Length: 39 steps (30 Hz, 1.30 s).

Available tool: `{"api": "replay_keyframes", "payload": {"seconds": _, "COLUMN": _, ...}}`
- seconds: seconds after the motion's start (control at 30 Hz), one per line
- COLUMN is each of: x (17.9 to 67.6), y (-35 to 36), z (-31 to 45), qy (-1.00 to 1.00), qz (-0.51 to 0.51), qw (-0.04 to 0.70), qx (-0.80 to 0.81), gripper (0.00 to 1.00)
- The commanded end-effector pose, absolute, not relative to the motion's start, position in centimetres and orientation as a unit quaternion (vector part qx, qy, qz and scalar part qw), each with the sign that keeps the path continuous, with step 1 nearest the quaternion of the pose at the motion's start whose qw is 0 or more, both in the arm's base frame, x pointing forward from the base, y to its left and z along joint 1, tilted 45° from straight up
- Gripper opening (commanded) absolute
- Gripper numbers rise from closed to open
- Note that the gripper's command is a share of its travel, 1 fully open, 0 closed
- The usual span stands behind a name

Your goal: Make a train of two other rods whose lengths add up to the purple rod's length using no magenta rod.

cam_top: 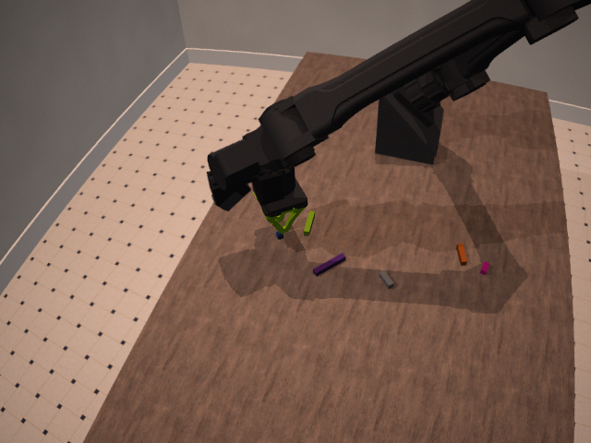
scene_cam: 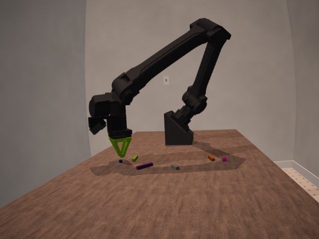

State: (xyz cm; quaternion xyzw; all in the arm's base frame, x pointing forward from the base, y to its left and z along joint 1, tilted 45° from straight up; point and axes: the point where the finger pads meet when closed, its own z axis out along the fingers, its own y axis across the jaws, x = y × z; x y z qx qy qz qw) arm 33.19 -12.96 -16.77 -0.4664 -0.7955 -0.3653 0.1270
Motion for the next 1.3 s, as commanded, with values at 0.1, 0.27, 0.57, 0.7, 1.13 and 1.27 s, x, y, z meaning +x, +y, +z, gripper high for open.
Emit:
{"api": "replay_keyframes", "payload": {"seconds": 0.1, "x": 34.0, "y": -12.8, "z": -16.3, "qy": -0.802, "qz": -0.361, "qw": 0.117, "qx": -0.461, "gripper": 0.24}}
{"api": "replay_keyframes", "payload": {"seconds": 0.27, "x": 34.1, "y": -12.8, "z": -16.3, "qy": -0.802, "qz": -0.361, "qw": 0.117, "qx": -0.461, "gripper": 0.24}}
{"api": "replay_keyframes", "payload": {"seconds": 0.57, "x": 35.4, "y": -13.6, "z": -16.0, "qy": -0.805, "qz": -0.36, "qw": 0.106, "qx": -0.459, "gripper": 0.24}}
{"api": "replay_keyframes", "payload": {"seconds": 0.7, "x": 35.5, "y": -13.7, "z": -16.0, "qy": -0.806, "qz": -0.36, "qw": 0.105, "qx": -0.459, "gripper": 0.24}}
{"api": "replay_keyframes", "payload": {"seconds": 1.13, "x": 35.5, "y": -13.7, "z": -16.0, "qy": -0.806, "qz": -0.36, "qw": 0.105, "qx": -0.459, "gripper": 0.24}}
{"api": "replay_keyframes", "payload": {"seconds": 1.27, "x": 35.5, "y": -13.7, "z": -16.0, "qy": -0.806, "qz": -0.36, "qw": 0.105, "qx": -0.459, "gripper": 0.24}}
